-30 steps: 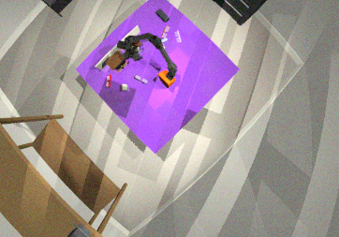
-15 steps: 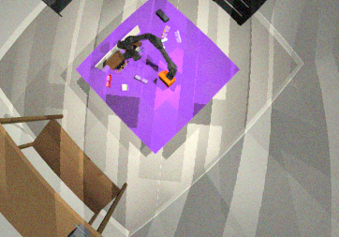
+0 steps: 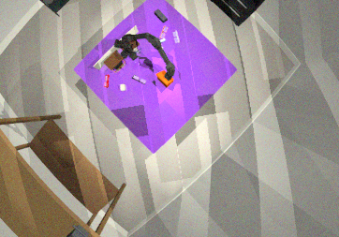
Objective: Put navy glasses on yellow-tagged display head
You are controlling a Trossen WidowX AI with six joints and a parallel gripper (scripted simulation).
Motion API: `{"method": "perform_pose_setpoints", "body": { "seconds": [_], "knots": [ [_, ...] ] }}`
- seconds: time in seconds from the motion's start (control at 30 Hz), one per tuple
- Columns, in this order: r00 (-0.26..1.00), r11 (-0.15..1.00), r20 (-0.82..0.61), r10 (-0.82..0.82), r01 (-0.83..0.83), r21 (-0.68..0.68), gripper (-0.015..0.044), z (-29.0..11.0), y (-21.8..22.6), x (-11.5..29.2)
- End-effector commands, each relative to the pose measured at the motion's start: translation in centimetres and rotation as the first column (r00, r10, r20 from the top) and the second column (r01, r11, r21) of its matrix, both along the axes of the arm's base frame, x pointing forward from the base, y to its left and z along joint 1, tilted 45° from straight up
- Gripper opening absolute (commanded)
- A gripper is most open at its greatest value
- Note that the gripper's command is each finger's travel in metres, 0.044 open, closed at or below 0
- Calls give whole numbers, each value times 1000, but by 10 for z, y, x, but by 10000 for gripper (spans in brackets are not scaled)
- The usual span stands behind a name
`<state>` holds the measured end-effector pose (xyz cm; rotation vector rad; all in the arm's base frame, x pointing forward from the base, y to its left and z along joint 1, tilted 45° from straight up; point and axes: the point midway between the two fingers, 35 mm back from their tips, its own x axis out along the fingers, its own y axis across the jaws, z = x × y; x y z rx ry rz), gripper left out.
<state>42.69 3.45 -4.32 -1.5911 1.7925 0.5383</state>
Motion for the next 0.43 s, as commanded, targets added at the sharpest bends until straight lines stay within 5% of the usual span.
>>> {"method": "perform_pose_setpoints", "body": {
  "seconds": [0.0, 0.4],
  "knots": [
    [1000, 1000, 0, 2, -2, 5, 108, 1, 9, -16],
    [1000, 1000, -2, 2, -2, 6, 108, 5, 24, -51]
  ]
}}
